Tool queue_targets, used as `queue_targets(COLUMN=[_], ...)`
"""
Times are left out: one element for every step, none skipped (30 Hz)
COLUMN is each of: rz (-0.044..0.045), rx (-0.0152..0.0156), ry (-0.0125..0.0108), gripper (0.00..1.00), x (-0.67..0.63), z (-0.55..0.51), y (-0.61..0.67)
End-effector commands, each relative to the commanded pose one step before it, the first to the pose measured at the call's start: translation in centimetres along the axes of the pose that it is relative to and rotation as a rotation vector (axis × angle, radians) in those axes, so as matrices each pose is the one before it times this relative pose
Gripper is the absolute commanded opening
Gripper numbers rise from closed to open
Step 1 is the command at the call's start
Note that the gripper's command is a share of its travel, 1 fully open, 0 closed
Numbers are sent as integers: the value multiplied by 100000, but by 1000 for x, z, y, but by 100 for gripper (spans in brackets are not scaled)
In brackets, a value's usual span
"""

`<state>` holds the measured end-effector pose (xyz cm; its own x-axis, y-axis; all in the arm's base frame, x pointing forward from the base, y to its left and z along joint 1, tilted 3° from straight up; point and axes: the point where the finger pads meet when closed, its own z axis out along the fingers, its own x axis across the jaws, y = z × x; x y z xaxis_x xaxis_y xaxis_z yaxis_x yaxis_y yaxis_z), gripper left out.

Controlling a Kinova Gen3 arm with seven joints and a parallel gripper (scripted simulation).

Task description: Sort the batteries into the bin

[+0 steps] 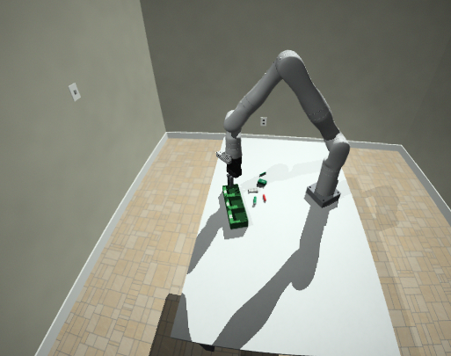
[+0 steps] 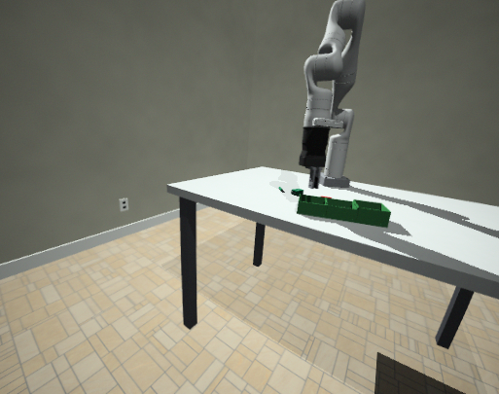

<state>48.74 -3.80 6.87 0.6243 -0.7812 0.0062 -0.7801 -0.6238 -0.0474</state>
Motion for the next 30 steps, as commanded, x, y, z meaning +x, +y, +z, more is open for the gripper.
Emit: queue_targets(rz=[8561, 5000, 5000, 5000, 5000, 5000, 5000, 5000, 5000, 5000, 1658, 0, 0, 0, 0, 0, -1, 0, 0, 1, 0, 0, 0, 0, 0, 0, 0, 0, 0, 0], rx=[-339, 0, 0, 0, 0, 0, 0, 0, 0, 0, 0, 0, 0, -1, 0, 0, 1, -1, 0, -3, 2, 0, 0, 0, 0, 0, 0, 0, 0, 0], ry=[646, -1, -1, -1, -1, -1, -1, -1, -1, -1, 0, 0, 0, 1, 0, 0, -3, 1, 1, 1, 1, 0, 0, 0, 0, 0, 0, 0, 0, 0], gripper=[31, 31, 31, 31, 31, 31, 31, 31, 31, 31, 31, 31, 31, 31, 31, 31, 31, 31, 31, 31, 31, 31, 31, 31, 31, 31, 31, 31, 31, 31], x=[-533, 0, 0, 0, 0, 0, 0, 0, 0, 0, -1, 0, 0, -2, 0, 0, 5, -2, -1, -2, -1, 0, 0, 0, 0, 0, 0, 0, 0, 0], z=[-137, 0, 0, 0, 0, 0, 0, 0, 0, 0, 0, 0, 0, -1, 0, 0, 1, 0, 0, 259, 273, 267, 267, 267, 267, 267, 267, 267, 0, 0], y=[-451, 0, 0, 0, 0, 0, 0, 0, 0, 0, -1, 0, 0, -2, 0, 0, 3, -1, -1, -3, 2, 0, 0, 0, 0, 0, 0, 0, 0, 0])
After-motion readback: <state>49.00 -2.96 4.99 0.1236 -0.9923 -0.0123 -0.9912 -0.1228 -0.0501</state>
